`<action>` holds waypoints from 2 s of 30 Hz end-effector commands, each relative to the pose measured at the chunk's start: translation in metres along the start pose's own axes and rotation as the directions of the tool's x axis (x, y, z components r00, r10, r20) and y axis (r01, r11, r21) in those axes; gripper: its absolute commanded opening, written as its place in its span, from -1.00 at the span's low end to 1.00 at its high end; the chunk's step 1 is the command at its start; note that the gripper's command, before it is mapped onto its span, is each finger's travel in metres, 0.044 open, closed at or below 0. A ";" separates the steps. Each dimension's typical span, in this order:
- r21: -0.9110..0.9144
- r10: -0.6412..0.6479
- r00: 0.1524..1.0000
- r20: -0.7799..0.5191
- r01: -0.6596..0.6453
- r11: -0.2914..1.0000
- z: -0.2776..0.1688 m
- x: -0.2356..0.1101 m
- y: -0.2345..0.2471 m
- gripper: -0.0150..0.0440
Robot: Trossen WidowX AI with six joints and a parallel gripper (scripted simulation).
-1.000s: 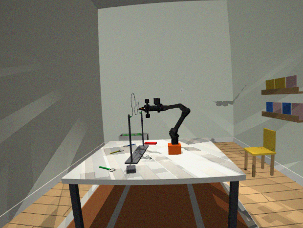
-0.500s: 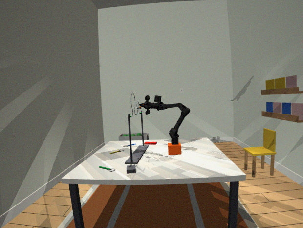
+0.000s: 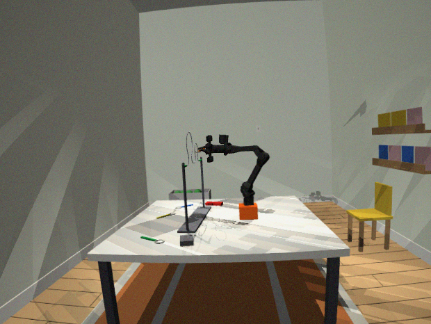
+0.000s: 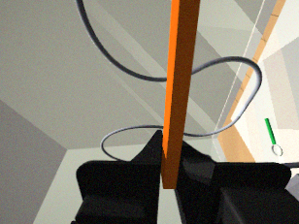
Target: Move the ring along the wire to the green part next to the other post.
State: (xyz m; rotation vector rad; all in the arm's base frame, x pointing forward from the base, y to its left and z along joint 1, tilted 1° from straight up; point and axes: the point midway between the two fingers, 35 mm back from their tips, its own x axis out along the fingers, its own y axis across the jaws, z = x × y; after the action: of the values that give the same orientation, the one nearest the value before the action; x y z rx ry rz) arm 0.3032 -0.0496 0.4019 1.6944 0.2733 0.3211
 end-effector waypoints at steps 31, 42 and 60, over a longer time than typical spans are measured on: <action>-0.520 -0.305 0.947 0.102 0.312 0.795 0.011 -0.005 -0.038 -1.00; -0.657 -0.386 0.905 0.179 0.401 0.638 0.021 -0.010 -0.050 -1.00; -0.802 -0.466 0.820 0.334 0.506 0.316 0.040 -0.021 -0.063 -1.00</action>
State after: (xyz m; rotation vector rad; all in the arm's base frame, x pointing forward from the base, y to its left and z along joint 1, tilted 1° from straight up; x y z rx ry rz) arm 0.2987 -0.0813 0.3337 0.5533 0.4790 -0.0514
